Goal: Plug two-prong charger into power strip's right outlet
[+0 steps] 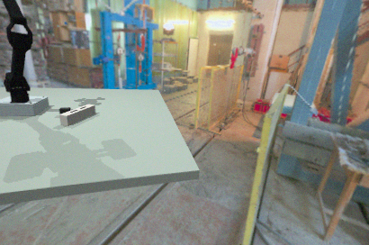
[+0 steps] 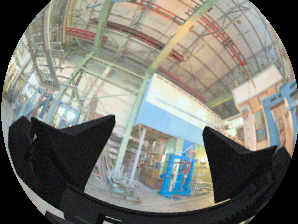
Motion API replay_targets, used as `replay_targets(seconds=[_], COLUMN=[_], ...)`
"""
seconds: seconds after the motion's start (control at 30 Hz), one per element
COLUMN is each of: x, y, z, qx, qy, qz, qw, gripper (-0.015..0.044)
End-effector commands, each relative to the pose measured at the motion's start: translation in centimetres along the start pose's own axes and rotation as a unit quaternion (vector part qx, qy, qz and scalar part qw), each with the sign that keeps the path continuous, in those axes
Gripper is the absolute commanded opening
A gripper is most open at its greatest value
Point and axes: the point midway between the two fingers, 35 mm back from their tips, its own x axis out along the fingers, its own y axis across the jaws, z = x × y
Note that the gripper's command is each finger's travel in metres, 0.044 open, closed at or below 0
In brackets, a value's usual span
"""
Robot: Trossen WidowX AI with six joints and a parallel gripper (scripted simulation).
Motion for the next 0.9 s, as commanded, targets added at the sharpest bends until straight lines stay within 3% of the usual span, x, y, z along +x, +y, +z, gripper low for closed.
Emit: replay_targets(seconds=[0.0, 0.87], x=[0.3, 0.2], y=[0.1, -2.6], z=[-1.5, -11.5], qx=[-0.009, -0.106], qy=[0.021, 0.160], qz=[-0.005, -0.054], qw=[1.000, 0.980], gripper=[0.0440, 0.0440])
